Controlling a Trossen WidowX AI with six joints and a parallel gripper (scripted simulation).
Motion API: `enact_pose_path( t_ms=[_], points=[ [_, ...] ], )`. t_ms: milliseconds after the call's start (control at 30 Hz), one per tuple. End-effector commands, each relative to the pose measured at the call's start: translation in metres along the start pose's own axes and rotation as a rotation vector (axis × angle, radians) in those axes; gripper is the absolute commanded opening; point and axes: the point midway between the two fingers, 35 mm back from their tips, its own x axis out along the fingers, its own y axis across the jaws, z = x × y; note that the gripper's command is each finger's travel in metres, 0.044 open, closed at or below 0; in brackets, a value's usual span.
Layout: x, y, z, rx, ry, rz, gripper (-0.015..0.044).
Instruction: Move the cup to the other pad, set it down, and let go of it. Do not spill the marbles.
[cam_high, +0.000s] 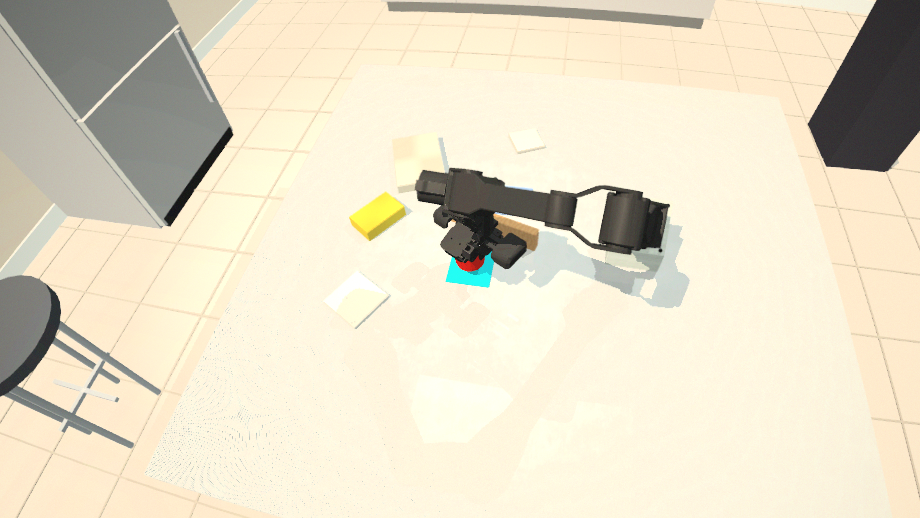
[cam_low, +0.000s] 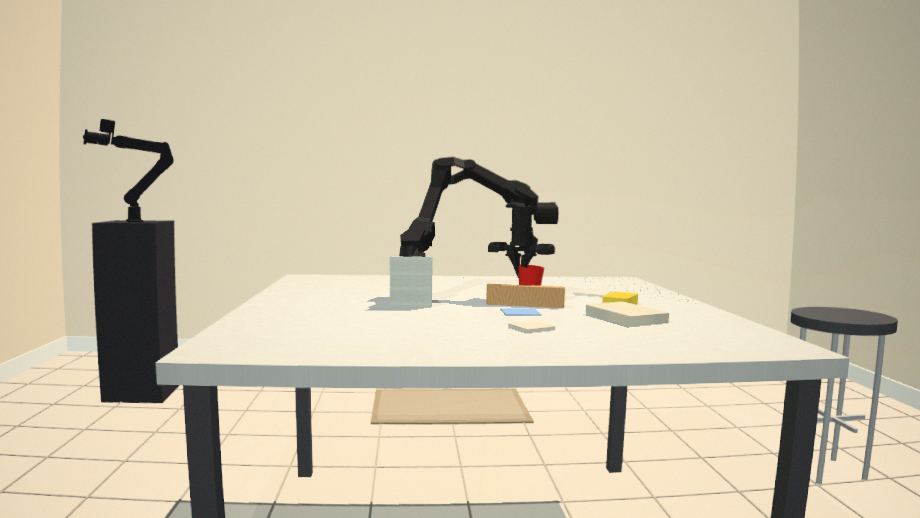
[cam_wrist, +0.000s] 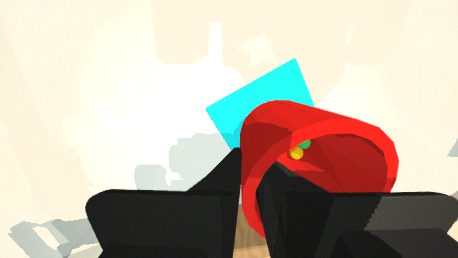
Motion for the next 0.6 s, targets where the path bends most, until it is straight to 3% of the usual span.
enact_pose_path(
  t_ms=[0,567],
  points=[
    [0.008,0.002,-0.002,0.008,-0.001,0.008,0.0000],
    [0.016,0.002,0.000,0.000,-0.001,0.003,0.0000]
  ],
)
